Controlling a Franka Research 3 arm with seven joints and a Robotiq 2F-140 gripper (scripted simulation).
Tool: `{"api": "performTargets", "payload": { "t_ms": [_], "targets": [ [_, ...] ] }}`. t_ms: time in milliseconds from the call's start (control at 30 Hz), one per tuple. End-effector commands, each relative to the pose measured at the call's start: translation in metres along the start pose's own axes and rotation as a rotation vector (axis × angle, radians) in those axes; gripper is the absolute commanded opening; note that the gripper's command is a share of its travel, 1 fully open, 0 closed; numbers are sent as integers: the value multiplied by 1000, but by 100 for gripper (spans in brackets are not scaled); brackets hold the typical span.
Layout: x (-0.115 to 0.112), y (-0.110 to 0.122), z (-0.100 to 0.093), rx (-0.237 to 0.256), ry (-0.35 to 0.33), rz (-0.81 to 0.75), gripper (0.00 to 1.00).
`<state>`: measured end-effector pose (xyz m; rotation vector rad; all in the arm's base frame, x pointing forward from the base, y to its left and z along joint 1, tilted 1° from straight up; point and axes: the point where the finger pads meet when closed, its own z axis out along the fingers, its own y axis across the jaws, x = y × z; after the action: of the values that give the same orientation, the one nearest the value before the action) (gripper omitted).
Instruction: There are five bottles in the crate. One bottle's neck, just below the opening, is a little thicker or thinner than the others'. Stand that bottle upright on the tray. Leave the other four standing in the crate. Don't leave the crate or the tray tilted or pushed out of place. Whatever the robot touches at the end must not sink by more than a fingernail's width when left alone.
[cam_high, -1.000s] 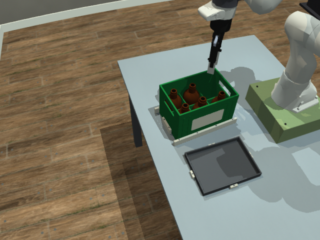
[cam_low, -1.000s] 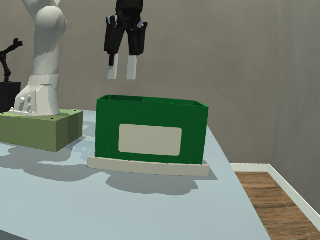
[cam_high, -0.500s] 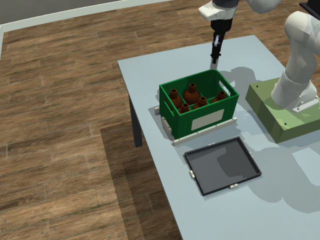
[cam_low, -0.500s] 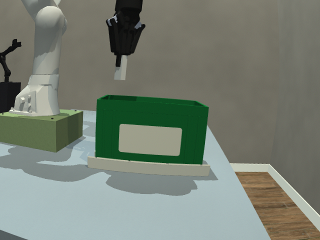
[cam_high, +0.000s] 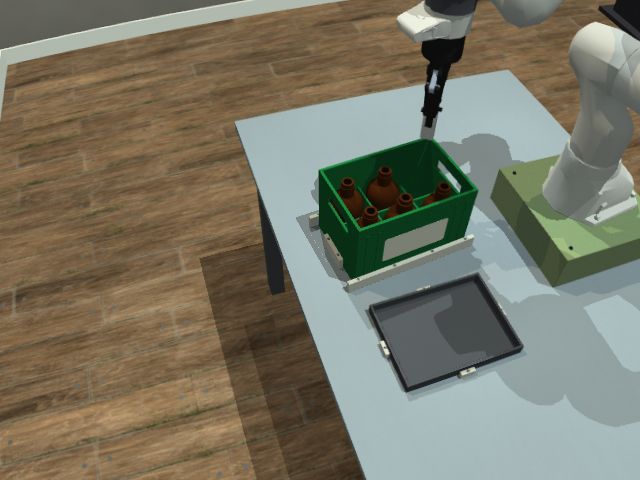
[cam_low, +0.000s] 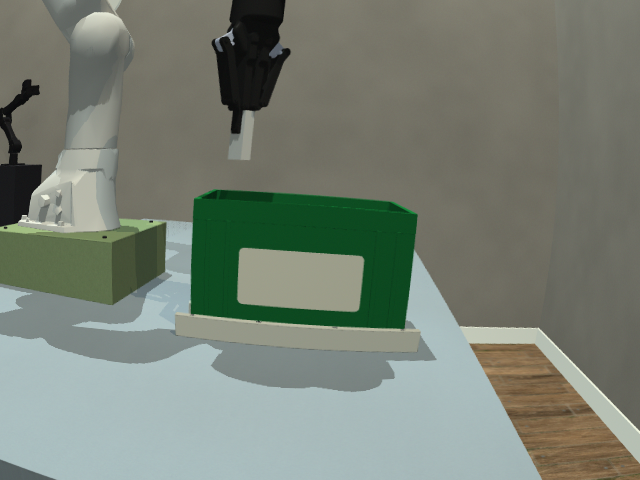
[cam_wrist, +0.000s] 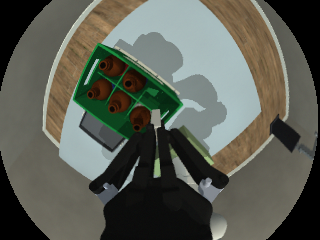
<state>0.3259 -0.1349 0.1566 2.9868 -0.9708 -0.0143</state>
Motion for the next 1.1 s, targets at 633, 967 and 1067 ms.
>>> {"api": "performTargets", "payload": {
  "t_ms": [633,967,1067],
  "targets": [
    [-62,-65,-1,1,-1,1,10],
    [-62,-65,-1,1,-1,1,44],
    [-62,-65,-1,1,-1,1,44]
  ]
}}
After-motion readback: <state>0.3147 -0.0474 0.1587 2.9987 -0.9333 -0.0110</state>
